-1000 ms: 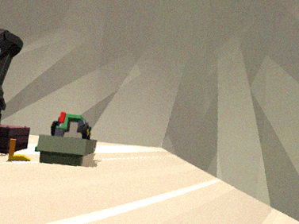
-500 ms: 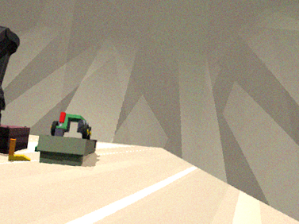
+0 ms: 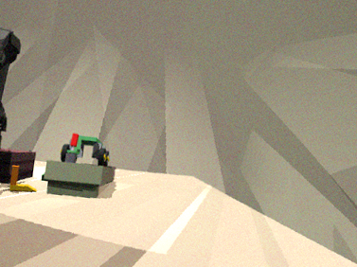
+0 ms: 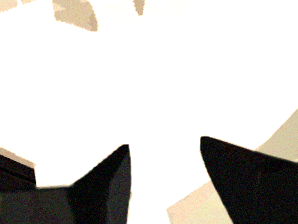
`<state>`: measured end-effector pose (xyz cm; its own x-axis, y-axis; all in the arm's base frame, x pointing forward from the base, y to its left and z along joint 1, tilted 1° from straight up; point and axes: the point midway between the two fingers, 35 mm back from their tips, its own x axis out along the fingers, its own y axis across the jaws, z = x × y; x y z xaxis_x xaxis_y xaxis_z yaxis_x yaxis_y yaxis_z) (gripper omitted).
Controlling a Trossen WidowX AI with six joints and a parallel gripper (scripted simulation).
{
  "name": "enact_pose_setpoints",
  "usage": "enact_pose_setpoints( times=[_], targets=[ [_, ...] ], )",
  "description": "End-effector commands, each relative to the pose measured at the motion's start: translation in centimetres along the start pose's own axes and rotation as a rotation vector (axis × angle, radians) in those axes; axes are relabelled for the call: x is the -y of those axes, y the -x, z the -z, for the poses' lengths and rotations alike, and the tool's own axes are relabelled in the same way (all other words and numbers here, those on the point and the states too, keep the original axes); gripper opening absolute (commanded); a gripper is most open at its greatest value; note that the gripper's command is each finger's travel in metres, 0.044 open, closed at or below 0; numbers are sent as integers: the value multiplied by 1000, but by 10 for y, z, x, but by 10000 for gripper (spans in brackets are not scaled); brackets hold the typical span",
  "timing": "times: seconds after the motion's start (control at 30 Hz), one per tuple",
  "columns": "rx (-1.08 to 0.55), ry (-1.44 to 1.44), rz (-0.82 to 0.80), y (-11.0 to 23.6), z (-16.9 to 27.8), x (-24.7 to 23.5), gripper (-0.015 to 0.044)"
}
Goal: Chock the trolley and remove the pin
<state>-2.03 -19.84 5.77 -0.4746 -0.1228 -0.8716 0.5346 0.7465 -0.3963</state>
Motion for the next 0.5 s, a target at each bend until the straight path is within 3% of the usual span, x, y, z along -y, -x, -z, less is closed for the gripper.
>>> enact_pose_setpoints(
  times=[0.0, 0.47],
  targets=[
    [39, 197, -24, 6, -13, -6, 190],
    [239, 1042, -38, 36, -57, -38, 190]
  ],
)
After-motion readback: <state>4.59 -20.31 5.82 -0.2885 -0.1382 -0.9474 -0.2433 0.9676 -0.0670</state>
